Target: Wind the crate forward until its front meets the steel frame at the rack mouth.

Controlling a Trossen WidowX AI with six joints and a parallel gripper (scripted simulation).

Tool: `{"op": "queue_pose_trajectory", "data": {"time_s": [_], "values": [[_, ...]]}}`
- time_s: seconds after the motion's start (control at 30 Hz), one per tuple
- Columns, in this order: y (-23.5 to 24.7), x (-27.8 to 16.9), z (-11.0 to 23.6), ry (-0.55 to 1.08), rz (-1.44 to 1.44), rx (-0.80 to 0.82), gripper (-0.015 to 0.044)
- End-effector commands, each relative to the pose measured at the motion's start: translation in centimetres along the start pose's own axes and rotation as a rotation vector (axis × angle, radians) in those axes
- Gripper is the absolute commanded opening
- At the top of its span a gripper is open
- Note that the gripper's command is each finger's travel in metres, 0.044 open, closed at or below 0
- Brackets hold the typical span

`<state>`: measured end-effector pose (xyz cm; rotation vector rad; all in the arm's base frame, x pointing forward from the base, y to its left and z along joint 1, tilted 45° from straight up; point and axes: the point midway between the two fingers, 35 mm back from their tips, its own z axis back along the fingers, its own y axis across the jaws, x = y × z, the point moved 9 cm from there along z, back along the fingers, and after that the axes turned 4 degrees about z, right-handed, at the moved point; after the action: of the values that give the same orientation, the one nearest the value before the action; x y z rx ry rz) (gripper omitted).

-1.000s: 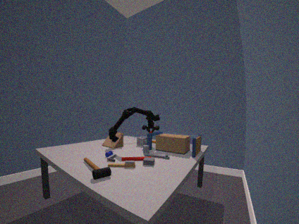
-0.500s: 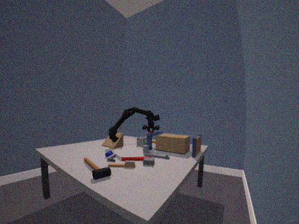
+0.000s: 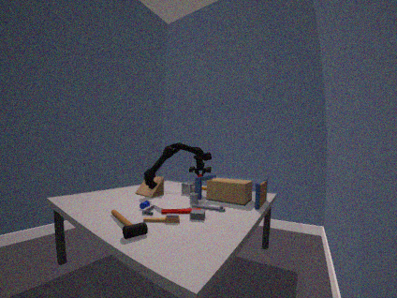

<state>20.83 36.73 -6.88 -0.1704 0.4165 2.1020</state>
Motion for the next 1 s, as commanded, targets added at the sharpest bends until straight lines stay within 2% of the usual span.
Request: {"op": "queue_pose_trajectory", "data": {"time_s": [0.0, 0.97], "values": [[0.7, 1.4, -0.9, -0.018, 0.017, 0.020, 0.0000], [2.9, 3.9, -1.8, -0.020, 0.018, 0.021, 0.0000]]}}
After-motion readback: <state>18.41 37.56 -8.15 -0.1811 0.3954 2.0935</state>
